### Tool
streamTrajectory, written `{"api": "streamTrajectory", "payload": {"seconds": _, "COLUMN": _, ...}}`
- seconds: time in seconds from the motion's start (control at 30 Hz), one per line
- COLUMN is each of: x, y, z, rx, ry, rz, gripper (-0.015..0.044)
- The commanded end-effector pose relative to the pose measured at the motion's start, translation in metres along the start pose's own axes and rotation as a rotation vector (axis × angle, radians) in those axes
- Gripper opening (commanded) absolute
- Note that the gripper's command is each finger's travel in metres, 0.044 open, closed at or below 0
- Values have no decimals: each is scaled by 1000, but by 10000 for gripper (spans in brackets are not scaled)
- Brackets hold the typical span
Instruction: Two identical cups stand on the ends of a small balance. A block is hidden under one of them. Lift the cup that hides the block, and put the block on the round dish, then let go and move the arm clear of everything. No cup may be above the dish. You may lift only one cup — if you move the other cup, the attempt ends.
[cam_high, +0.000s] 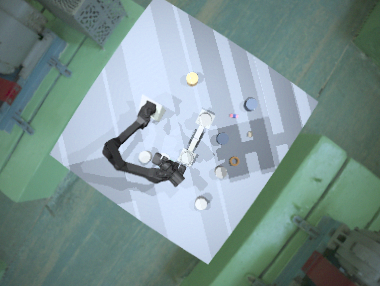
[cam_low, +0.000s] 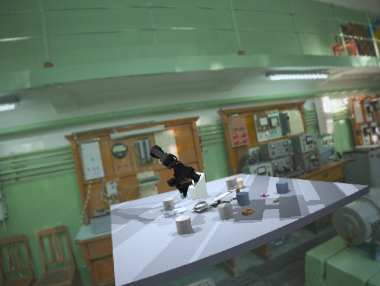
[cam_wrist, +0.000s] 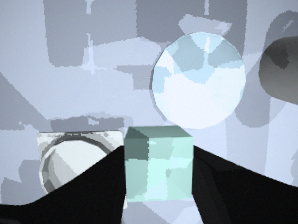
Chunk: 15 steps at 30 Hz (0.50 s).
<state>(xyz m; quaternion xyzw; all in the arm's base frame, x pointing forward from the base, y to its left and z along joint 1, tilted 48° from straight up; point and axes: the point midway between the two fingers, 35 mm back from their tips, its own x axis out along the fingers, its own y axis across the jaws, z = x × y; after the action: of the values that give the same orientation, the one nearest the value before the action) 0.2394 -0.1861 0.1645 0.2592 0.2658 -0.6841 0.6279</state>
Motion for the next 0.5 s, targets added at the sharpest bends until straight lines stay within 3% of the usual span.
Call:
{"api": "streamTrajectory", "payload": {"seconds": 0.0, "x": 7, "y": -22, "z": 12, "rx": -1, "ry": -5, "rz": 6, "gripper": 0}}
{"api": "streamTrajectory", "payload": {"seconds": 0.2, "x": 17, "y": -54, "z": 26, "rx": -4, "ry": -26, "rz": 5, "gripper": 0}}
{"api": "streamTrajectory", "payload": {"seconds": 0.47, "x": 32, "y": -55, "z": 26, "rx": -4, "ry": -26, "rz": 4, "gripper": 0}}
